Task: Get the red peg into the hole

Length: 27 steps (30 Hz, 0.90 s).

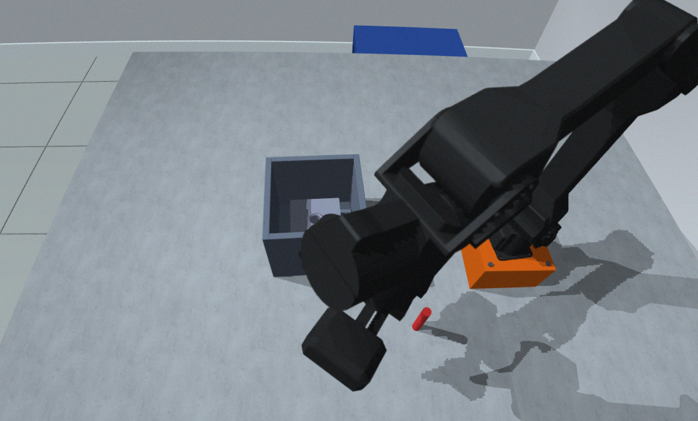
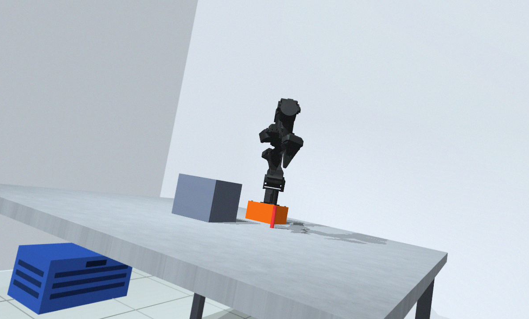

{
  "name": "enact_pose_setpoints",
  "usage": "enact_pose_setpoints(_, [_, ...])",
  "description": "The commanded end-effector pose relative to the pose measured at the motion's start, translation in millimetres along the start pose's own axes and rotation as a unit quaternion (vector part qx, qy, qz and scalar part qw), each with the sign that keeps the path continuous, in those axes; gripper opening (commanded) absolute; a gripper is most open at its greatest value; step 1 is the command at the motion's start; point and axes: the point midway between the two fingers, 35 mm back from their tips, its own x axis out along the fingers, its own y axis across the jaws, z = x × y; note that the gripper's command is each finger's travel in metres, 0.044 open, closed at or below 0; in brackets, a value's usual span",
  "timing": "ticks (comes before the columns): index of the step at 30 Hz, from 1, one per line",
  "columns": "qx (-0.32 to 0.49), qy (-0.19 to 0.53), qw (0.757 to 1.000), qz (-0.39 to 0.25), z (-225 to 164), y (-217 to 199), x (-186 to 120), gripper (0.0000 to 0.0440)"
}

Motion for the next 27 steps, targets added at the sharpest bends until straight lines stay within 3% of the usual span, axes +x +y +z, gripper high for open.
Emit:
enact_pose_setpoints(1, [0.040,0.020,0.999,-0.020,-15,-19,-3,0.0417])
enact_pose_setpoints(14, [0.186,0.069,0.971,-0.131,-62,-84,-2,0.0440])
enact_pose_setpoints(27, [0.244,0.059,0.945,-0.209,-80,-125,17,0.0439])
